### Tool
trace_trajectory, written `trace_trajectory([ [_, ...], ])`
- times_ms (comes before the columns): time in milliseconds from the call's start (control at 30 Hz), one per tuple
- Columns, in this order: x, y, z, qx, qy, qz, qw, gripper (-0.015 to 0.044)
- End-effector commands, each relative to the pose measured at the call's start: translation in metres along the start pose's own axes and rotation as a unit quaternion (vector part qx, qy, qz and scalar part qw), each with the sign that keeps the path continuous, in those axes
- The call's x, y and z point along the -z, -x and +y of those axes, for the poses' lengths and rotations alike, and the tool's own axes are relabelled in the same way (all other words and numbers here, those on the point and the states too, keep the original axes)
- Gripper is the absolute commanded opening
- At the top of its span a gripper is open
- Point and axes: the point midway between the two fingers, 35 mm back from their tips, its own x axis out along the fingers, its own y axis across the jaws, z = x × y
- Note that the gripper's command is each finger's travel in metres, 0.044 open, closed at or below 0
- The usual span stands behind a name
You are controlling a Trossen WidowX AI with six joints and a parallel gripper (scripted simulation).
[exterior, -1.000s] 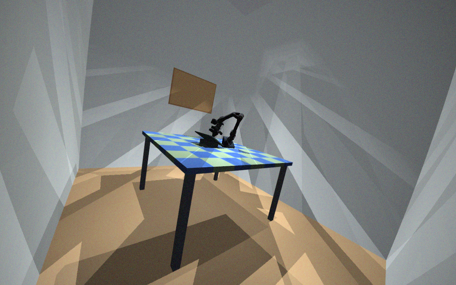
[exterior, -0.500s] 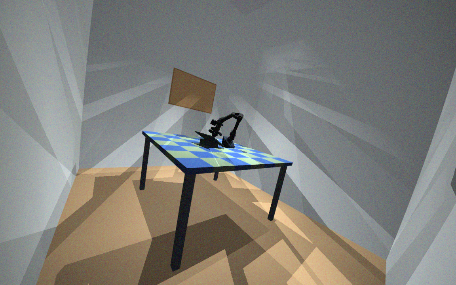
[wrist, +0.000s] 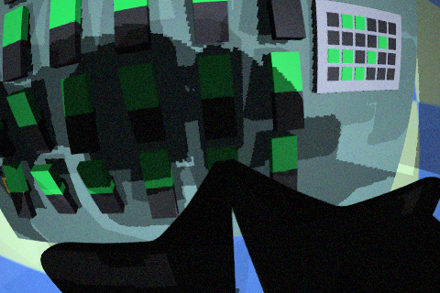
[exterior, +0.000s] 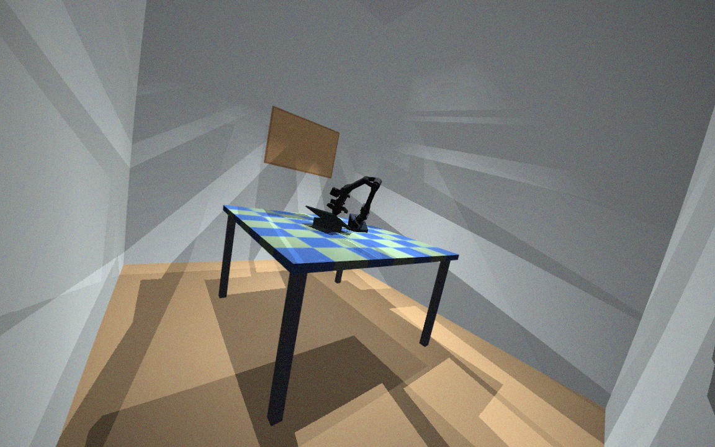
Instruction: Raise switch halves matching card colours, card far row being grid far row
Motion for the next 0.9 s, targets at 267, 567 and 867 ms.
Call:
trace_trajectory([
  [267, -0.0001, -0.0017, 0.0003, -0.001, -0.003, -0.001, 1.0, 0.0],
  [567, -0.0001, -0.0029, 0.0003, -0.001, -0.003, -0.001, 1.0, 0.0],
  [867, -0.0002, -0.0041, 0.0003, -0.001, -0.003, -0.001, 1.0, 0.0],
])
